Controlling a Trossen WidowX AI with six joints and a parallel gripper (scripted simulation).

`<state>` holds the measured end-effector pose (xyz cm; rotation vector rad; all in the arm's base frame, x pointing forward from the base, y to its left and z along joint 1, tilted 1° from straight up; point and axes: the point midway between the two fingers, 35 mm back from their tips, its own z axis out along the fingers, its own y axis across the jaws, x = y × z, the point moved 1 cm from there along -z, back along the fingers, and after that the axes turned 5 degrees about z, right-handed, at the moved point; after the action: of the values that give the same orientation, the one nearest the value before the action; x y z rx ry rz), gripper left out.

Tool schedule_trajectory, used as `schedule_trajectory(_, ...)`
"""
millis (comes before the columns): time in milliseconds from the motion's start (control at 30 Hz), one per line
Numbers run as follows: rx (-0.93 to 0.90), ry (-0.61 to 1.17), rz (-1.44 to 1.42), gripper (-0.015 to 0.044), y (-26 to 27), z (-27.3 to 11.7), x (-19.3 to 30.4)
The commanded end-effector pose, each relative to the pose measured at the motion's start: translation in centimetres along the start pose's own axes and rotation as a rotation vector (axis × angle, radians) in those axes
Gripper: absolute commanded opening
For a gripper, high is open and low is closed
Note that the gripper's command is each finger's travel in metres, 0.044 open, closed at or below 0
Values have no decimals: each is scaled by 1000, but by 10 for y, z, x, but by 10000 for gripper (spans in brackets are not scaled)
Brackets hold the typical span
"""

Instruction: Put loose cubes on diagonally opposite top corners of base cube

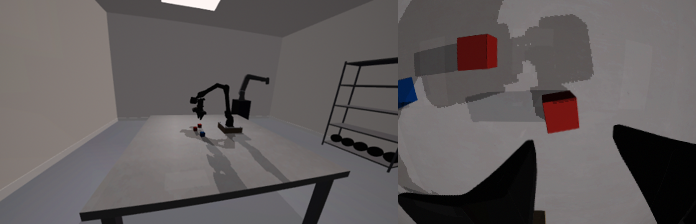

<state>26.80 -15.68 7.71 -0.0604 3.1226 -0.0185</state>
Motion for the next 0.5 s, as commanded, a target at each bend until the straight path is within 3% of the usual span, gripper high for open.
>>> schedule_trajectory(0,-3,13,-6,265,2,23,4)
schedule_trajectory(467,-3,13,-6,265,2,44,4)
